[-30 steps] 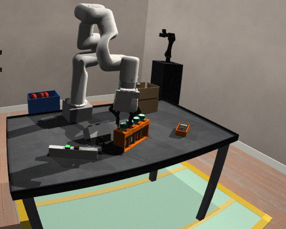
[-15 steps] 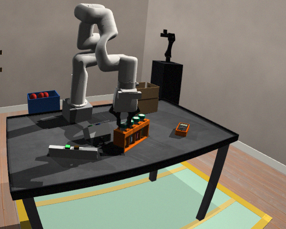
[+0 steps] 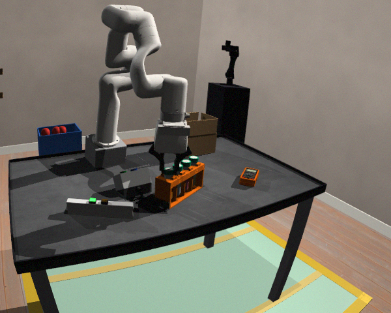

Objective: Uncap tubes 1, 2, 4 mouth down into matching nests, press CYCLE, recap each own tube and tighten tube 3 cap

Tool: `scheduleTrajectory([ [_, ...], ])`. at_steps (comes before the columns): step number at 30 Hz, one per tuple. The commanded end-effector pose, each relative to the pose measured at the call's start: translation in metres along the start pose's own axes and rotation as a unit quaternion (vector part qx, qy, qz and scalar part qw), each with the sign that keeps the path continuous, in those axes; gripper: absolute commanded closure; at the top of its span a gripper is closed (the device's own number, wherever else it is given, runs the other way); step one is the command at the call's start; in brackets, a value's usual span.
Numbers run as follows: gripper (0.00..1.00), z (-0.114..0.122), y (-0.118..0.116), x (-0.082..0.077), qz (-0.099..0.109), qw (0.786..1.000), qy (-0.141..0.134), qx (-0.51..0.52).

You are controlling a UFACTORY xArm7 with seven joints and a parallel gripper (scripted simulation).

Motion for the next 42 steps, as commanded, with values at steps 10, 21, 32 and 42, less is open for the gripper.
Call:
scheduleTrajectory([
  [10,1.00,-0.0005,-0.0009,-0.0002,0.000,0.947,0.003,0.320],
  [21,1.00,-0.0005,-0.0009,0.0002,-0.001,0.852,0.003,0.523],
  [32,1.00,-0.0005,-0.0010,0.0004,-0.001,0.750,0.004,0.661],
  [42,0.54,-0.0005,-0.0010,0.0004,-0.001,0.750,0.004,0.661],
])
Point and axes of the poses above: the point where the finger pads meet when closed, its own x axis out along the fingers, its own y axis across the jaws, z = x × y, the point moved 4 cm from there along -x, back along the fingers, and after that the axes turned 2 degrees about -x, right-handed, at the moved point
